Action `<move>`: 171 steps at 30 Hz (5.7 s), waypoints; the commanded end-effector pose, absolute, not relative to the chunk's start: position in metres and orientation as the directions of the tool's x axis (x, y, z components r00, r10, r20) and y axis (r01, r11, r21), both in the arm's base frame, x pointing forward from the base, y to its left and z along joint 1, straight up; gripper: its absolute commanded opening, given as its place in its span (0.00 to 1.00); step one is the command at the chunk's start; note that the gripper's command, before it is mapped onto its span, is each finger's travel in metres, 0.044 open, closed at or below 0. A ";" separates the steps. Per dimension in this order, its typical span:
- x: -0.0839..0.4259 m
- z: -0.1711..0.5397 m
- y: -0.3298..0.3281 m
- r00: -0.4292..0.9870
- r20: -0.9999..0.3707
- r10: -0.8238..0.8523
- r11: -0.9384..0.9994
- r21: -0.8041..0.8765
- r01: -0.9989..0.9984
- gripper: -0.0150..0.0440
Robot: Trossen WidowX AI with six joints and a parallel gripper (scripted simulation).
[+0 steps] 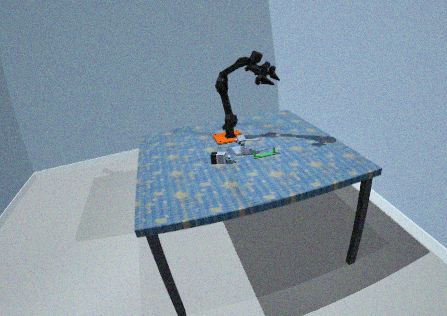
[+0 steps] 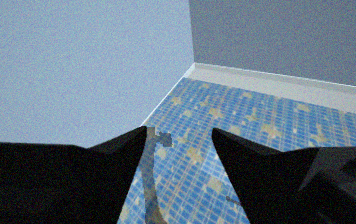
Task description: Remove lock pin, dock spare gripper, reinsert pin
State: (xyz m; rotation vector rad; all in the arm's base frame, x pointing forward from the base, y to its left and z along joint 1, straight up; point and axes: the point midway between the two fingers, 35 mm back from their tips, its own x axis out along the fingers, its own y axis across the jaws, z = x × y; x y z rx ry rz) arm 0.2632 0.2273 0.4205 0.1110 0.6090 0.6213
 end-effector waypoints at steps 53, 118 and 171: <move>0.288 0.118 0.084 0.026 -1.000 0.015 -0.015 -0.026 -1.000 0.76; 0.287 0.086 0.092 0.007 -0.978 0.210 -0.031 -0.013 -0.999 0.25; 0.286 0.093 0.134 0.000 -0.974 0.226 -0.034 -0.008 -0.999 0.25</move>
